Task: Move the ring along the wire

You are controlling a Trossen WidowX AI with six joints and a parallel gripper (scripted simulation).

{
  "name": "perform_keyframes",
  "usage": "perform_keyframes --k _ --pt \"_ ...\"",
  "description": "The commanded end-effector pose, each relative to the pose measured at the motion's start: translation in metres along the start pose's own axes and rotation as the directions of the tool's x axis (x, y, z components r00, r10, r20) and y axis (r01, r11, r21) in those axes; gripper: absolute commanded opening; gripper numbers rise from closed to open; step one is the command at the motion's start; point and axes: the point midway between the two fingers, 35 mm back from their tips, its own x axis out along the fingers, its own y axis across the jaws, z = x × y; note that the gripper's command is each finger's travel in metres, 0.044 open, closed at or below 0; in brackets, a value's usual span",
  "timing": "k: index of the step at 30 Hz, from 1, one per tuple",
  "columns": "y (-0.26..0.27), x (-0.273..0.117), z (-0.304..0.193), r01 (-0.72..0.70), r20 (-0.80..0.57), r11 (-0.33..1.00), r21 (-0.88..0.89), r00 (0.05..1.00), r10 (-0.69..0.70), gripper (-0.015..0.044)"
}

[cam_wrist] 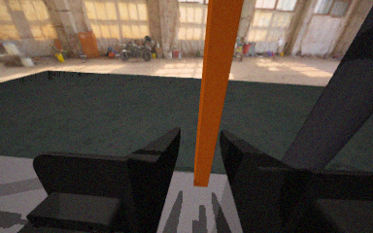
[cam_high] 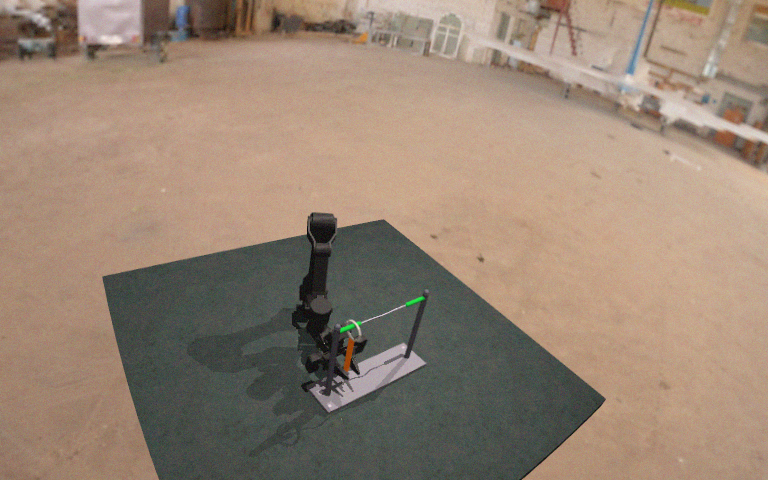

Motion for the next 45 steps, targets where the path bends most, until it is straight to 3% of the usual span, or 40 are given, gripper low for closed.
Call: perform_keyframes --k 1,12,24,45 --pt "0.000 0.001 0.001 0.003 0.003 1.000 0.002 1.000 -0.003 0.0160" --pt "0.000 0.001 0.001 0.003 0.003 1.000 0.002 1.000 -0.003 0.0160" --pt "0.000 0.001 0.000 0.000 0.001 1.000 -0.001 1.000 0.000 -0.0150" --pt "0.001 -0.001 0.015 -0.010 0.003 1.000 0.000 1.000 0.010 -0.0150"
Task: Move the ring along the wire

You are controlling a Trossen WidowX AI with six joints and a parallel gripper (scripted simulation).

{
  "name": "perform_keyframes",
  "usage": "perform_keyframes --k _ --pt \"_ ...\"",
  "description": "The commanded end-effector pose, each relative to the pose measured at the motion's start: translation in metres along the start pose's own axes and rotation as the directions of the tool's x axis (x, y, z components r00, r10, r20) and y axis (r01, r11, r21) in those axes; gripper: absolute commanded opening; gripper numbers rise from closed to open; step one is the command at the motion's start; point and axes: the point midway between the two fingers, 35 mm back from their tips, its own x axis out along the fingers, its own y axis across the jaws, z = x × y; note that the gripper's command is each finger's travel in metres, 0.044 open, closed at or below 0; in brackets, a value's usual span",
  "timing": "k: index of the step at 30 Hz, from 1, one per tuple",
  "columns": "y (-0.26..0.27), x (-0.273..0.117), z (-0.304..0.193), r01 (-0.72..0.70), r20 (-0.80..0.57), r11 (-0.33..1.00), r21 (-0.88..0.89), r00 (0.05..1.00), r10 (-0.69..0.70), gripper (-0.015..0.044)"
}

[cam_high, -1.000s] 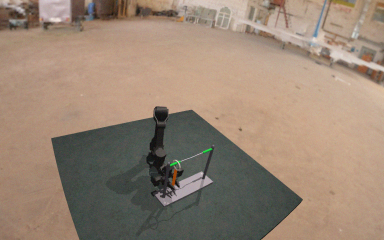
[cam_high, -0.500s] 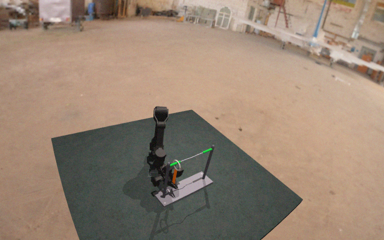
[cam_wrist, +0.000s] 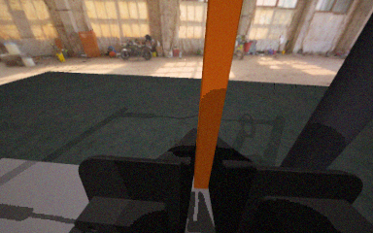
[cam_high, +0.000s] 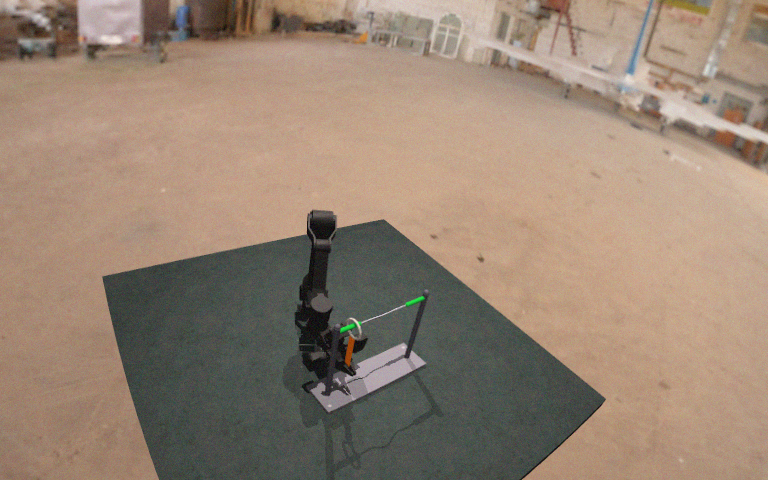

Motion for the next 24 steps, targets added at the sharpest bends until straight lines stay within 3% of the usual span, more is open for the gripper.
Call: perform_keyframes --k 1,24 --pt "0.0008 -0.0008 0.0104 -0.007 0.011 1.000 -0.005 1.000 0.007 -0.0150" --pt "0.0054 -0.0009 0.0117 -0.009 0.009 1.000 -0.004 1.000 0.009 -0.0150"
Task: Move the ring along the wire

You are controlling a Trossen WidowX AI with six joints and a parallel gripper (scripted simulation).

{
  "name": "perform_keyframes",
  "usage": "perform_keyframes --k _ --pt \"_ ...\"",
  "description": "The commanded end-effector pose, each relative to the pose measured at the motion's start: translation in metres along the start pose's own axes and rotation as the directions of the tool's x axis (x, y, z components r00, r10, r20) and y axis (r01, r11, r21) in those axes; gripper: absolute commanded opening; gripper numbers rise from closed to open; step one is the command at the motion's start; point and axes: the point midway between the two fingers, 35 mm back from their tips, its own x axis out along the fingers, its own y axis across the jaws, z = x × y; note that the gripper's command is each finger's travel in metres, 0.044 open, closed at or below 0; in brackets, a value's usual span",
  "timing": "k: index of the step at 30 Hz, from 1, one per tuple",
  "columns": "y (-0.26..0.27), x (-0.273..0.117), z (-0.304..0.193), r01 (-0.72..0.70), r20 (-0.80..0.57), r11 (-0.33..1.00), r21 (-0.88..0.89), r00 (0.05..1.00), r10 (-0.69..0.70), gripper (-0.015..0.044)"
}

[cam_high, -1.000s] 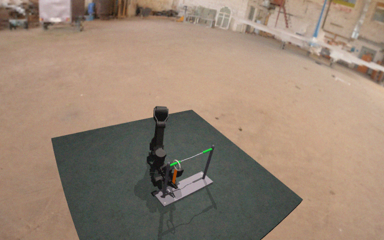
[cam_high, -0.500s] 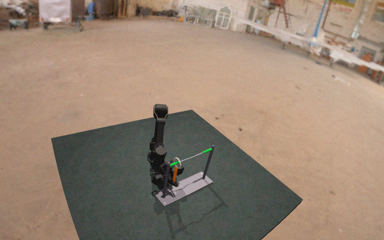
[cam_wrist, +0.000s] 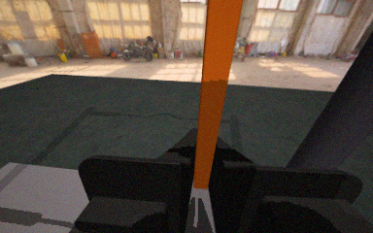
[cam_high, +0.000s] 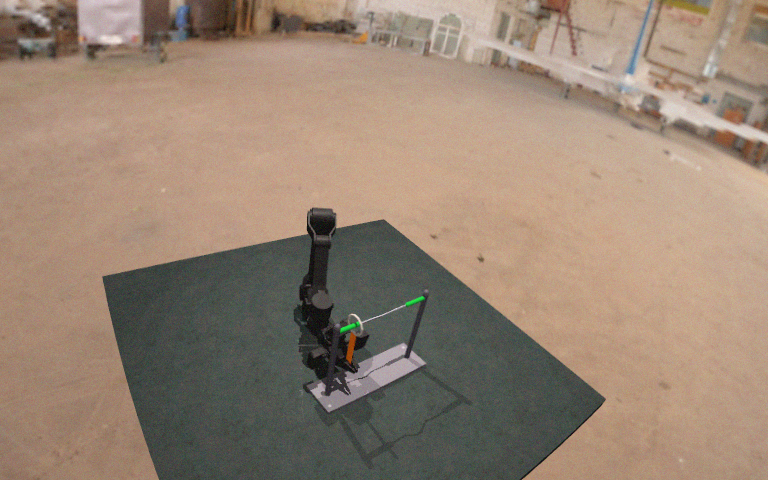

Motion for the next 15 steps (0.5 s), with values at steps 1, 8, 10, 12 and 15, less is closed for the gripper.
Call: perform_keyframes --k 1,8,10,12,15 --pt "0.004 0.000 0.000 -0.001 0.000 1.000 0.002 1.000 0.001 -0.0150" --pt "0.011 0.000 0.001 -0.004 -0.002 1.000 0.004 1.000 0.004 -0.0150" --pt "0.013 0.000 0.001 -0.004 -0.003 1.000 0.004 1.000 0.004 -0.0150" --pt "0.015 0.000 0.001 -0.005 -0.003 1.000 0.004 1.000 0.005 -0.0150" --pt "0.018 0.001 0.001 -0.006 -0.004 1.000 0.005 1.000 0.006 -0.0150"
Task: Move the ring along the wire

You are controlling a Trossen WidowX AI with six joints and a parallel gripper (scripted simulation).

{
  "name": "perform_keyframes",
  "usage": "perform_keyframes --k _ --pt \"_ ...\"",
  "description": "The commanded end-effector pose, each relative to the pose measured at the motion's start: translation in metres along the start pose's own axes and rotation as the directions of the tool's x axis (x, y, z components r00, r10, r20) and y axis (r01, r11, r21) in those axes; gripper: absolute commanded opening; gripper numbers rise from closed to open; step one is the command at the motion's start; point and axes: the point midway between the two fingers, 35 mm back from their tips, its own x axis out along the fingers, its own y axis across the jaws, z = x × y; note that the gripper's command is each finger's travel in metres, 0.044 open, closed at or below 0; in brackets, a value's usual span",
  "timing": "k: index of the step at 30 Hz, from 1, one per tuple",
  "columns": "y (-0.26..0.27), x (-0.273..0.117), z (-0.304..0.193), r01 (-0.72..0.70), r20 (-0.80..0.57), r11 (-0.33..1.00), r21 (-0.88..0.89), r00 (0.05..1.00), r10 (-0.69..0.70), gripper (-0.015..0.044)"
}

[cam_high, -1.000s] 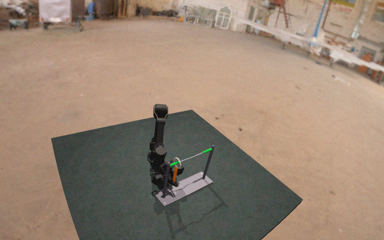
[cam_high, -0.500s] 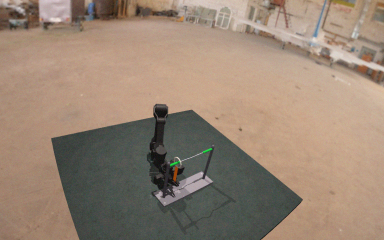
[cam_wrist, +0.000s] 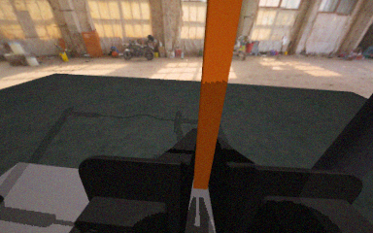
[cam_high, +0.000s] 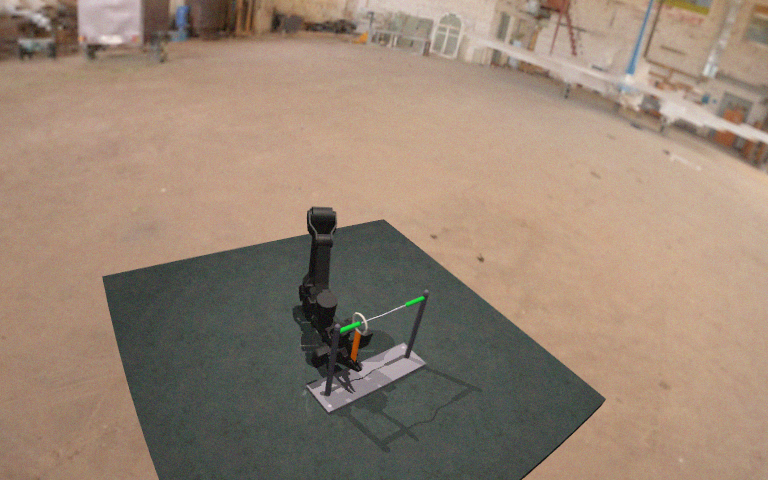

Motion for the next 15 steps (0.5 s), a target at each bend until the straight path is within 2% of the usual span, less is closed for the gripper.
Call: perform_keyframes --k 1,8,15 --pt "0.005 0.000 0.001 0.000 0.002 1.000 0.003 1.000 0.000 -0.0150" --pt "0.010 -0.001 0.001 0.000 -0.010 1.000 0.007 1.000 0.000 -0.0150" --pt "0.015 -0.010 0.001 0.005 -0.087 1.000 0.019 0.996 -0.003 -0.0150"
